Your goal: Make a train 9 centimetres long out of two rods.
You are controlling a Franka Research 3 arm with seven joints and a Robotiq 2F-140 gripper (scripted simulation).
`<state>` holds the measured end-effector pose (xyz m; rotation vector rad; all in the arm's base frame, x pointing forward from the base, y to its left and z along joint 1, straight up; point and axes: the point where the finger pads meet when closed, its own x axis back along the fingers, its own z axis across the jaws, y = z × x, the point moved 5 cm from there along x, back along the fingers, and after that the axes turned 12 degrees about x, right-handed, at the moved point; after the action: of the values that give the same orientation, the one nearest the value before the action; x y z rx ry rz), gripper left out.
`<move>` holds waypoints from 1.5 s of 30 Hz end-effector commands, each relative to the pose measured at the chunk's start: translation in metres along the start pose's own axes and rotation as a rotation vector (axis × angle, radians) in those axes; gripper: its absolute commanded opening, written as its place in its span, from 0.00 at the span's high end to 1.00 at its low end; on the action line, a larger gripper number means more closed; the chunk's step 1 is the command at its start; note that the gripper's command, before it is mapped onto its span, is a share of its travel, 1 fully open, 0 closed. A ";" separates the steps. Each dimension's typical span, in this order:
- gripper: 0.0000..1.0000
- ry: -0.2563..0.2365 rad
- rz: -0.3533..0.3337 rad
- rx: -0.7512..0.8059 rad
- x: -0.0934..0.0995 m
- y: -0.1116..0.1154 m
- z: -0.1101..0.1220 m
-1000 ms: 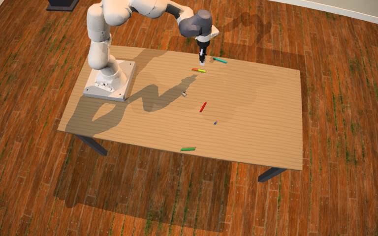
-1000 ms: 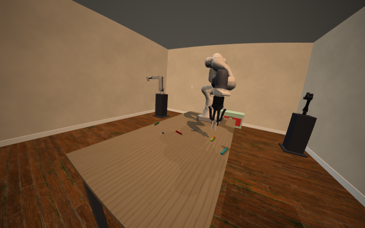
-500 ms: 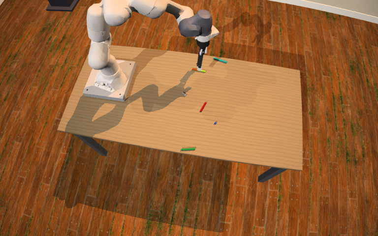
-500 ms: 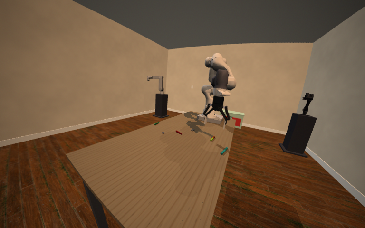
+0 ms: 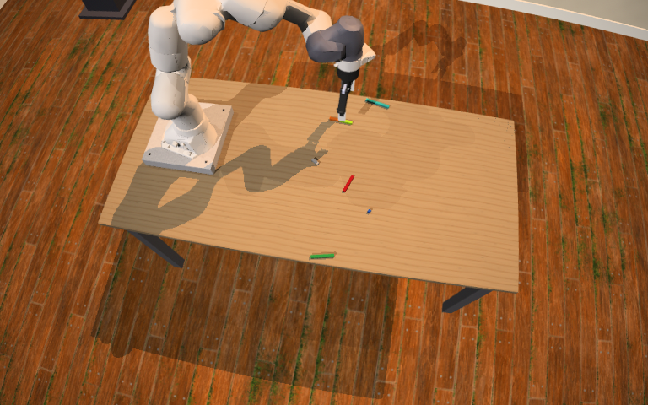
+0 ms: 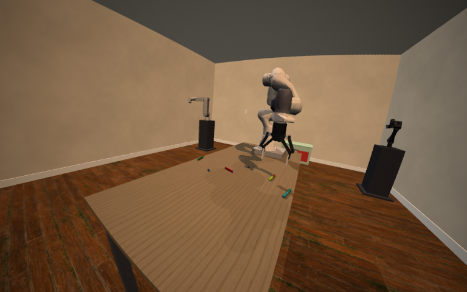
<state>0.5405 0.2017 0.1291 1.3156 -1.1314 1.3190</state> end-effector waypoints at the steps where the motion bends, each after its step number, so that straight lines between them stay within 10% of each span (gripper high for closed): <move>1: 0.00 -0.002 0.001 0.004 0.009 -0.001 0.000; 19: 0.00 -0.002 0.001 0.004 0.071 -0.001 0.000; 45: 0.00 -0.002 0.001 0.004 0.074 -0.001 0.000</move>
<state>0.5411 0.2019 0.2019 1.3151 -1.1323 1.3198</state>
